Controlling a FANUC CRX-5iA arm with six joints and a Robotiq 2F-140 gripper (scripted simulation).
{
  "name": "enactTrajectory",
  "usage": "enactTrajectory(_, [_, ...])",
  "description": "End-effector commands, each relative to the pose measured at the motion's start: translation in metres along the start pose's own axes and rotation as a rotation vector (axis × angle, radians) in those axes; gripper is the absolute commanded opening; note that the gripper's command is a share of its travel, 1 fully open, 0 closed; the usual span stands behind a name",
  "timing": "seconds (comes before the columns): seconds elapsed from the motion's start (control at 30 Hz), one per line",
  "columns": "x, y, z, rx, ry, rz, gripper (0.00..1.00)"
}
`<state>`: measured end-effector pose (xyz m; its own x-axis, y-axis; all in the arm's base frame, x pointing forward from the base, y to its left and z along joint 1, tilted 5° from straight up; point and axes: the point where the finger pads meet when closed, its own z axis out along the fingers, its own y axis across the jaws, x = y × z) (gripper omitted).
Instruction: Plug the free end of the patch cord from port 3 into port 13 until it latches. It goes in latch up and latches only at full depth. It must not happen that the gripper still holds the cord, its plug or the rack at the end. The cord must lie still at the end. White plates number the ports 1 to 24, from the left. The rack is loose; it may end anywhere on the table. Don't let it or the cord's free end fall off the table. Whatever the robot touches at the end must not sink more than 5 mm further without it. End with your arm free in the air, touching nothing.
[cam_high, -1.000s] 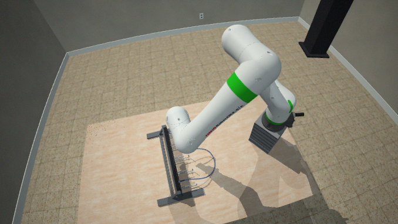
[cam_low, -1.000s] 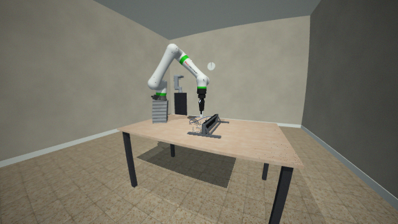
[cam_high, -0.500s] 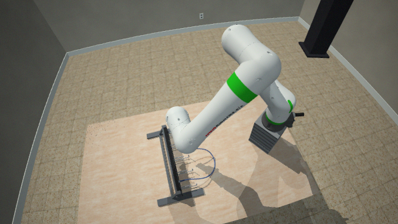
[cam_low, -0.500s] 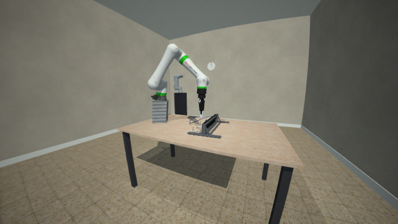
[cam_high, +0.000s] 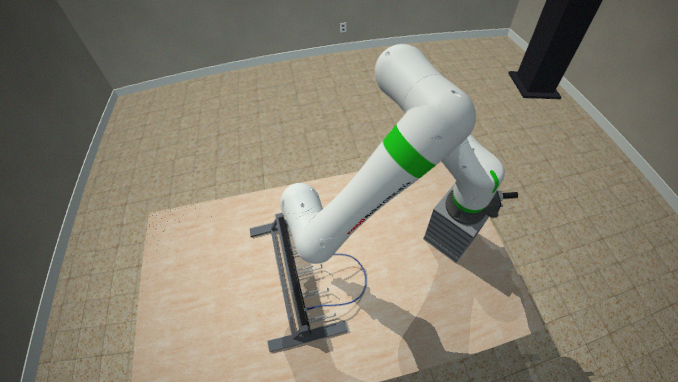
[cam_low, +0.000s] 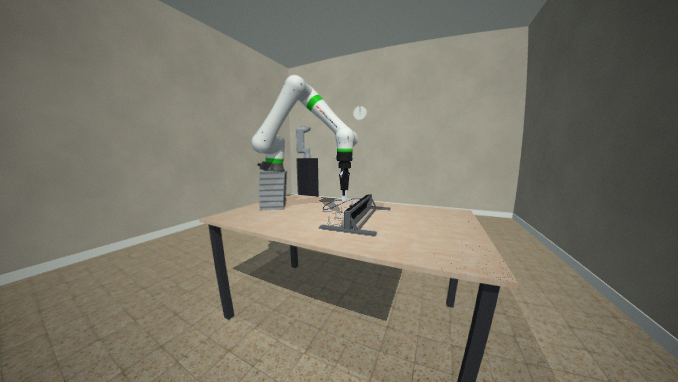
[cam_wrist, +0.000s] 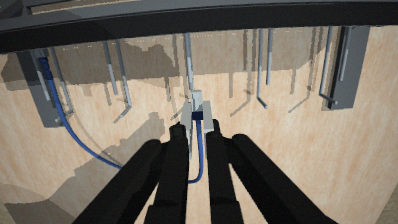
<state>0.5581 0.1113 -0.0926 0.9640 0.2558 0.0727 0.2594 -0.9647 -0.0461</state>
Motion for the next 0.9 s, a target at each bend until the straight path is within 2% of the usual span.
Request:
enactTrajectory(0.0, [0.004, 0.0, 0.004, 0.0, 0.0, 0.0, 0.0])
enactTrajectory(0.87, [0.026, 0.001, 0.024, 0.0, 0.0, 0.0, 0.0])
